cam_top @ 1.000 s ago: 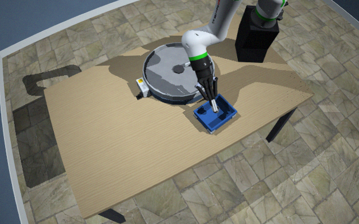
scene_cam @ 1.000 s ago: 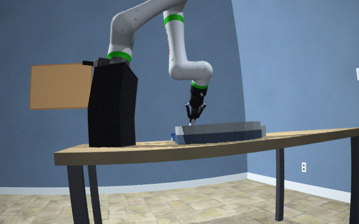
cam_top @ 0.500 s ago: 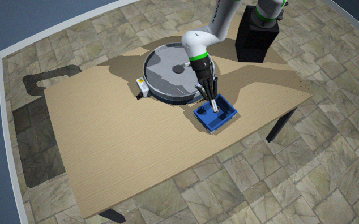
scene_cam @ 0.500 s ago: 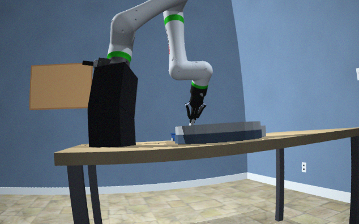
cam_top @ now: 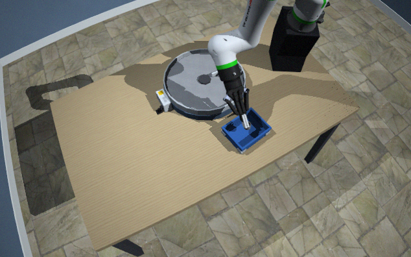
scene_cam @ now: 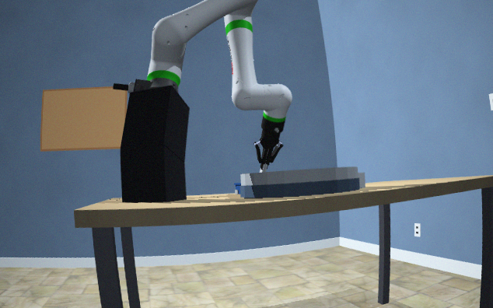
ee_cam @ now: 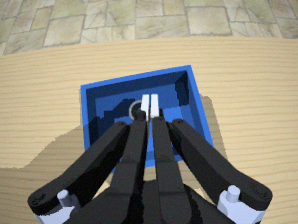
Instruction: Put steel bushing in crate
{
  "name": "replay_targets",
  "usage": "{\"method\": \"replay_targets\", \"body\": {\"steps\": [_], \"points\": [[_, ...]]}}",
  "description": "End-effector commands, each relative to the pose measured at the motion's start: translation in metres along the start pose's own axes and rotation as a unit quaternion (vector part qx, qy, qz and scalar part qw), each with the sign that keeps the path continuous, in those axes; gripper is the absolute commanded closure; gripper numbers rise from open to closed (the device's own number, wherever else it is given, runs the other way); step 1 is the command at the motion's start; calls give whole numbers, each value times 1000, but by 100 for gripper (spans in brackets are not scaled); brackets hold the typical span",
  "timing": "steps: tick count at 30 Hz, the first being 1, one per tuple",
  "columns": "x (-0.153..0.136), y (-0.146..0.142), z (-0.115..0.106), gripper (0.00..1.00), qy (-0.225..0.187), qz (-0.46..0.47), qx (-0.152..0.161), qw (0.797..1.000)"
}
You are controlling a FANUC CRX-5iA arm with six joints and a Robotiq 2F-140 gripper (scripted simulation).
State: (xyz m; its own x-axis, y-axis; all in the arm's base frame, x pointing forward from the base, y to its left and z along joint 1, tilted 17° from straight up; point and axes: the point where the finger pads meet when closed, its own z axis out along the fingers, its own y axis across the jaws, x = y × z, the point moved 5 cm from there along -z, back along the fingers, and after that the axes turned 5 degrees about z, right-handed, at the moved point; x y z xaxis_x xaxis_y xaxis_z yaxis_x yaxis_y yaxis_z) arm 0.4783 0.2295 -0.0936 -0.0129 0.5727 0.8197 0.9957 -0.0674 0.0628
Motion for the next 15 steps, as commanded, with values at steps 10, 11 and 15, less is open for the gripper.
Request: {"method": "replay_targets", "body": {"steps": [10, 11, 15], "points": [[-3, 0, 3, 100, 0, 0, 0, 1000], [-4, 0, 4, 100, 0, 0, 0, 1000], [-5, 1, 6, 100, 0, 0, 0, 1000]]}}
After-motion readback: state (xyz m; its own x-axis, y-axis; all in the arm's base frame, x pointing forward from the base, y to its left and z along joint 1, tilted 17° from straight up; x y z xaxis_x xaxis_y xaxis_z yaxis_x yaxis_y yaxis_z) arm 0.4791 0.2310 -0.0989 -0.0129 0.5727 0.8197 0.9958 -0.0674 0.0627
